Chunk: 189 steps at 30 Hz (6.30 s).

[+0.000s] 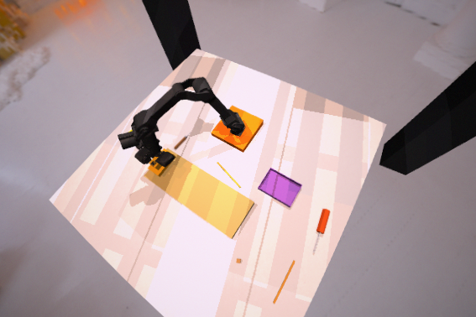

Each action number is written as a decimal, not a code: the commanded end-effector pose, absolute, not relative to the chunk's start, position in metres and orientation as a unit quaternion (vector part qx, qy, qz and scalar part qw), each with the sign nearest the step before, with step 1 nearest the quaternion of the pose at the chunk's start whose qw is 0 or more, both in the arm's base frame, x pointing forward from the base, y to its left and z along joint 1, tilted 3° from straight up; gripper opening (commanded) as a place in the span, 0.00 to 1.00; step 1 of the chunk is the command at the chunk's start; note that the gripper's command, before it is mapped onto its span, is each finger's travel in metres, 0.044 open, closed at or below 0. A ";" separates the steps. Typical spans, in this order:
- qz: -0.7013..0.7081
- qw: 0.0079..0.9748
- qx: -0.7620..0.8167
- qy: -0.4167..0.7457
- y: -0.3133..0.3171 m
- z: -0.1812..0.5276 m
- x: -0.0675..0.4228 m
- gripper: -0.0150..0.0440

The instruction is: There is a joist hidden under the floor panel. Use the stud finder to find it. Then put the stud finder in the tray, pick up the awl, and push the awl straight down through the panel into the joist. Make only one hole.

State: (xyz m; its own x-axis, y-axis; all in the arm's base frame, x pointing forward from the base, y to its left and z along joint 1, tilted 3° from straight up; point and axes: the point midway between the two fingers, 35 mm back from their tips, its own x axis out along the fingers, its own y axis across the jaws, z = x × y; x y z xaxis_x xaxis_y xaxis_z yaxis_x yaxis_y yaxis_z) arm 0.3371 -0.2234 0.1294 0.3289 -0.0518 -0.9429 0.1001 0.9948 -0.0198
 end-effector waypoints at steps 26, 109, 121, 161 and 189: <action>0.021 0.818 -0.035 0.574 -0.158 0.190 0.362 0.25; 0.515 0.617 -0.408 0.432 0.310 0.145 0.193 0.25; 0.527 0.607 -0.417 0.424 0.318 0.136 0.180 0.25; 0.527 0.606 -0.417 0.424 0.319 0.066 0.184 0.25; 0.526 0.606 -0.417 0.427 0.317 0.045 0.184 0.61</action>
